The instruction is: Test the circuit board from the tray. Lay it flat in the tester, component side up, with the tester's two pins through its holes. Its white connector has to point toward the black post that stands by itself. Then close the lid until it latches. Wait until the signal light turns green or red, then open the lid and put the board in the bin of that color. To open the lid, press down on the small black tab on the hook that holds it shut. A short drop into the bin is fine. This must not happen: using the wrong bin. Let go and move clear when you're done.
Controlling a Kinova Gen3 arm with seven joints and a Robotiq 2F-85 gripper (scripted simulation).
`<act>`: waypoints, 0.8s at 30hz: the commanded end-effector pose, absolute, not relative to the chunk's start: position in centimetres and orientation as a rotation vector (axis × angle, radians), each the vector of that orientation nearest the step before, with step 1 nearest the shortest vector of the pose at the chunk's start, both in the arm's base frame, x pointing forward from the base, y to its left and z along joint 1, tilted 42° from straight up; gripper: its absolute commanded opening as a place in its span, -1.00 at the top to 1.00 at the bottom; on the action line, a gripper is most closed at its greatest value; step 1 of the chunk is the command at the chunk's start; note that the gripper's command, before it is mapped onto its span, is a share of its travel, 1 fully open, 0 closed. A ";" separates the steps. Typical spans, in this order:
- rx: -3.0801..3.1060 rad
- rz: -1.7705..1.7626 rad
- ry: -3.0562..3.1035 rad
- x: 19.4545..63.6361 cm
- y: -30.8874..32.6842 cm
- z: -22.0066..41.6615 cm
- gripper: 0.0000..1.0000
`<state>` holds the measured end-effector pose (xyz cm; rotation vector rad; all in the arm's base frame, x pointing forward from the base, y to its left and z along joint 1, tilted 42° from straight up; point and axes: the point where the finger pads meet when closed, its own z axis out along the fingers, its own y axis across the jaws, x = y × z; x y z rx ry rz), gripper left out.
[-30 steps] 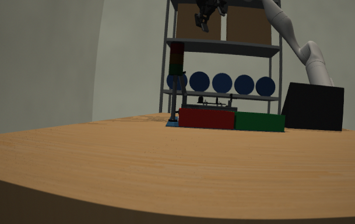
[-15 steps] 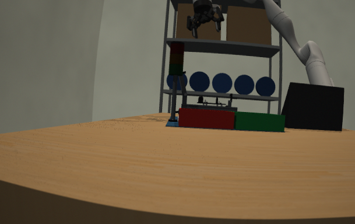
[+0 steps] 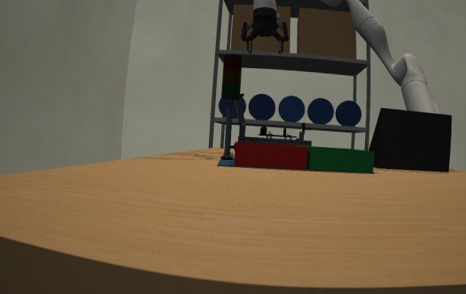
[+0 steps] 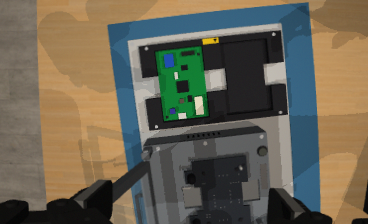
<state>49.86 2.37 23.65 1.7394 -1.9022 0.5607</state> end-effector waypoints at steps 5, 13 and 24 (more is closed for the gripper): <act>1.806 0.597 -1.776 50.2 0.2 26.4 -1.00; 1.832 0.611 -1.707 50.4 -0.9 27.6 -1.00; 1.837 0.613 -1.692 50.4 -1.1 27.8 -1.00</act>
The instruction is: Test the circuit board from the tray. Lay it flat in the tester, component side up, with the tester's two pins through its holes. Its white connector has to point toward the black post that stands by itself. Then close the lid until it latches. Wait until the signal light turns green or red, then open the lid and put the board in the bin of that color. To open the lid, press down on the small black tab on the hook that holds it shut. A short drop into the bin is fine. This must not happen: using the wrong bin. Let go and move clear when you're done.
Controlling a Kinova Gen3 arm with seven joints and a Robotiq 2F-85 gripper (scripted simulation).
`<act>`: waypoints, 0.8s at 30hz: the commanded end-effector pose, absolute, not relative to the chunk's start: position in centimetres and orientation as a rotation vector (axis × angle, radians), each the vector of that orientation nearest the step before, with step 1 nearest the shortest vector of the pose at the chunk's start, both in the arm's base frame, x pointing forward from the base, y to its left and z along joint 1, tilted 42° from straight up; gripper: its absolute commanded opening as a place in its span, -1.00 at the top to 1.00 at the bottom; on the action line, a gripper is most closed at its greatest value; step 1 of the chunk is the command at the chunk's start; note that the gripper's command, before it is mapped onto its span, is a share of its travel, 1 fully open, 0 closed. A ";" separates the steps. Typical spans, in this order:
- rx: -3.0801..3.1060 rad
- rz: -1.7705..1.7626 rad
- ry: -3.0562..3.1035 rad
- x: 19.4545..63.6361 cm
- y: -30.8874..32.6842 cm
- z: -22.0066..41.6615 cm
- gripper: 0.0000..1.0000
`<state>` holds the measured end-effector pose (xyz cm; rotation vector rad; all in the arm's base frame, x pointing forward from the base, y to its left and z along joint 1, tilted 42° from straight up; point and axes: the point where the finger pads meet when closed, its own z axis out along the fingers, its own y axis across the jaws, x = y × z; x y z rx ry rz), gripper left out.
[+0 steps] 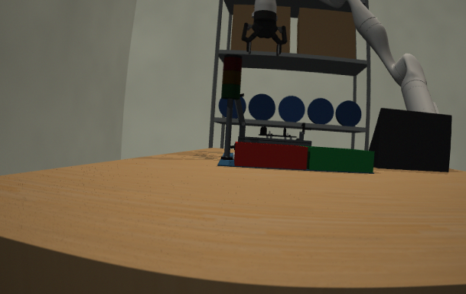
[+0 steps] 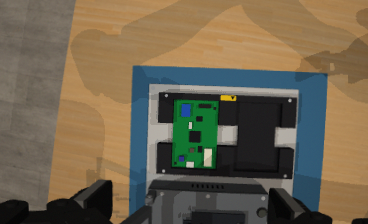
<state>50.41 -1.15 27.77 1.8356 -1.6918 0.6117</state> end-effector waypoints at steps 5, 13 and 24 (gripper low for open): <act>1.837 0.613 -1.692 50.4 -1.1 27.8 -1.00; 1.837 0.613 -1.692 50.4 -1.1 27.8 -1.00; 1.838 0.612 -1.695 50.4 -1.3 27.6 -1.00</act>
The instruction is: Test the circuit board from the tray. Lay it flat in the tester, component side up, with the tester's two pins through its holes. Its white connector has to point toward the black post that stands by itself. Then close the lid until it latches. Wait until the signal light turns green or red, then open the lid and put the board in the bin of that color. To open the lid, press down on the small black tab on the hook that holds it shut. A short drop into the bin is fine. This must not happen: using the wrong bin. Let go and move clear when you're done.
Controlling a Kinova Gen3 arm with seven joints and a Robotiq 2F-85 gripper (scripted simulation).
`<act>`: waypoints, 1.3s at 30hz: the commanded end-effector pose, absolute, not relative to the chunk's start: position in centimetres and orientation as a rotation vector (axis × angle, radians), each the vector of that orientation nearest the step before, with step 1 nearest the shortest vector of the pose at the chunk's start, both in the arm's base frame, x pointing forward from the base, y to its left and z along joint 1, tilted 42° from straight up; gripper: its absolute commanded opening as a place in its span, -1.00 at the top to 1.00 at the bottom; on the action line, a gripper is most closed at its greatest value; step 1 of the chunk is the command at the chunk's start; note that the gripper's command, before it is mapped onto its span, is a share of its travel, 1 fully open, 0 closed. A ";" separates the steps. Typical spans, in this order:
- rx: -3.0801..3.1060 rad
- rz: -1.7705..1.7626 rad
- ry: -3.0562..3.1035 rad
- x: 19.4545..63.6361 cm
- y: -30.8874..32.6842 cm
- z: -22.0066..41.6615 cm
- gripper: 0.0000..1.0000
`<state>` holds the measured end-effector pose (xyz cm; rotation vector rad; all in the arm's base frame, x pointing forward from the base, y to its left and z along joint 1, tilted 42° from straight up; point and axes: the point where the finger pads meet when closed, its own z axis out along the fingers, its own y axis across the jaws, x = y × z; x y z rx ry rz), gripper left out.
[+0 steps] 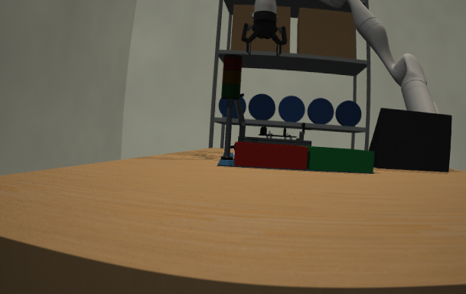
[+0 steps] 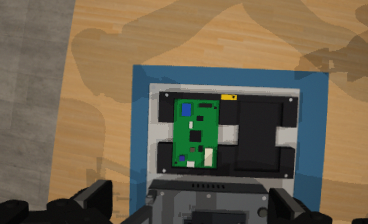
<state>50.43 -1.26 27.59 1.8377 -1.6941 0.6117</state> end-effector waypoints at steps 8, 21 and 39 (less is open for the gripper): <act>1.839 0.611 -1.697 50.3 -2.7 26.0 -1.00; 1.839 0.611 -1.697 50.1 -6.9 21.4 -1.00; 1.839 0.611 -1.697 49.6 -14.6 12.9 -1.00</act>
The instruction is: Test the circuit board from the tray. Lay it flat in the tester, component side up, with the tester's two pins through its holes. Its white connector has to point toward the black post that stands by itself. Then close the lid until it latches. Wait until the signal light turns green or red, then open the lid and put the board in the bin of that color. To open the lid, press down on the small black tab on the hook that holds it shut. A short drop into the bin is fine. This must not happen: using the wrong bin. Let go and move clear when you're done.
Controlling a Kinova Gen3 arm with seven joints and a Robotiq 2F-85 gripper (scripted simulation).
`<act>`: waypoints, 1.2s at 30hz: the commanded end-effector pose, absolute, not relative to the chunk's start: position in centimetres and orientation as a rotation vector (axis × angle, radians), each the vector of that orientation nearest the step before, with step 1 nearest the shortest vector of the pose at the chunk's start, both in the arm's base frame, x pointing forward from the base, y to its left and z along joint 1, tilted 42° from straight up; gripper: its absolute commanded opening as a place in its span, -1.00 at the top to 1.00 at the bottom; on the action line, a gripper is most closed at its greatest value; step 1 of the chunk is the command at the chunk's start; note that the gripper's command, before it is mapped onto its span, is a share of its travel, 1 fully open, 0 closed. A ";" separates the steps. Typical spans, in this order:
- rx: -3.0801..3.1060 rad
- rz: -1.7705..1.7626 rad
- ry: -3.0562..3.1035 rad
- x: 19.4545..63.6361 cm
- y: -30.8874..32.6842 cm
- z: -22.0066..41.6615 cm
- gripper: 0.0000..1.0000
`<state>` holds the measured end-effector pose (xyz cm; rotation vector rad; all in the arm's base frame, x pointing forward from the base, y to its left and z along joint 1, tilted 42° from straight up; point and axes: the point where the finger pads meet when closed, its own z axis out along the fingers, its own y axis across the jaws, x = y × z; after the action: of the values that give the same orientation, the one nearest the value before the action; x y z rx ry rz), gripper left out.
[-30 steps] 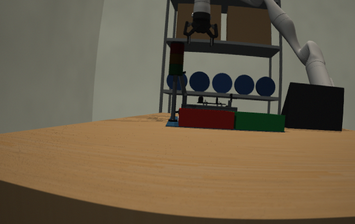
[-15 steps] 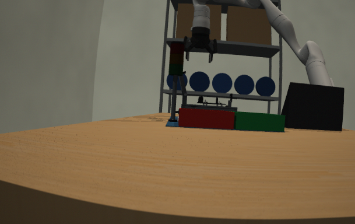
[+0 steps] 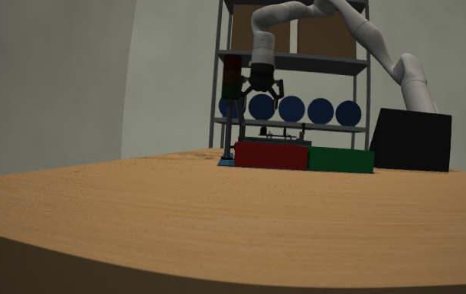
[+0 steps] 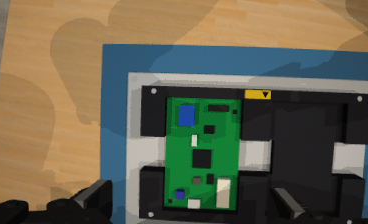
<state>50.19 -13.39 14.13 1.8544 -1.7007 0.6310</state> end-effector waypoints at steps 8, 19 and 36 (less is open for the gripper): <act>1.839 0.611 -1.697 49.5 -17.2 10.1 -1.00; 1.839 0.611 -1.697 49.4 -18.1 9.0 -1.00; 1.839 0.611 -1.697 49.4 -18.2 9.0 -1.00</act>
<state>49.33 -18.24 8.93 1.8373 -1.6968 0.6097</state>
